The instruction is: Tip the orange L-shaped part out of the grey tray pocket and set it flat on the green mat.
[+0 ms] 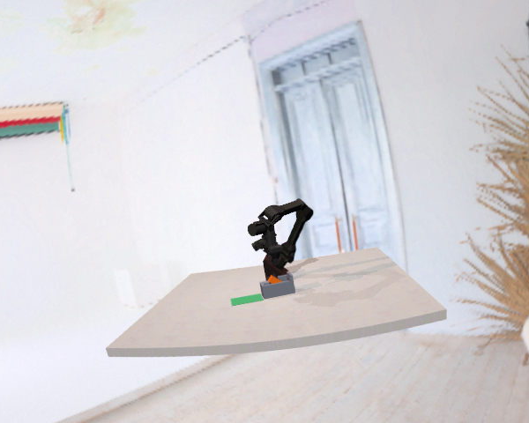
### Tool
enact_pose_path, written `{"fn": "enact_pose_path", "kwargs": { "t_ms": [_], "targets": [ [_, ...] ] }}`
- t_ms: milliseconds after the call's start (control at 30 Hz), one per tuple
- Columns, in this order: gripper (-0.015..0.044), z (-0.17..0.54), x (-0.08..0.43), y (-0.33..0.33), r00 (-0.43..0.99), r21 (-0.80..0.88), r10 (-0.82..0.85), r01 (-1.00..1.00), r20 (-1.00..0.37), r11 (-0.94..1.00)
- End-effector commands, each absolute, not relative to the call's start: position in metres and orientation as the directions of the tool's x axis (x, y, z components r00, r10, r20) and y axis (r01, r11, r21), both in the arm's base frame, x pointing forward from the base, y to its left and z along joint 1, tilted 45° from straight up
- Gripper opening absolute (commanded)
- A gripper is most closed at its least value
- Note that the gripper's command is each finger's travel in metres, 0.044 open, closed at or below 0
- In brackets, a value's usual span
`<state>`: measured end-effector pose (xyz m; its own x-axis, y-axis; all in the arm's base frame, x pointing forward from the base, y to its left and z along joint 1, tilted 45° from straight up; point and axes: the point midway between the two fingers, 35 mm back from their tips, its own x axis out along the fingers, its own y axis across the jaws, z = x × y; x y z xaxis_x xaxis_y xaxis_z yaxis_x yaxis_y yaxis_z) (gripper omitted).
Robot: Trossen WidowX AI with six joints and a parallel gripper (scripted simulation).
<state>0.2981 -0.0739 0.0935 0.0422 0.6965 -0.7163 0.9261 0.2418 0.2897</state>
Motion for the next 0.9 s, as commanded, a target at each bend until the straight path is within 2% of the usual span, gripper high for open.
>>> {"fn": "enact_pose_path", "kwargs": {
  "t_ms": [0,867],
  "targets": [
    [0.0280,0.084,0.300,-0.078,0.026,0.192,0.699,0.968,-0.715,0.161],
    [0.0280,0.051,0.302,-0.046,0.027,0.194,0.699,0.968,-0.714,0.161]
  ]
}}
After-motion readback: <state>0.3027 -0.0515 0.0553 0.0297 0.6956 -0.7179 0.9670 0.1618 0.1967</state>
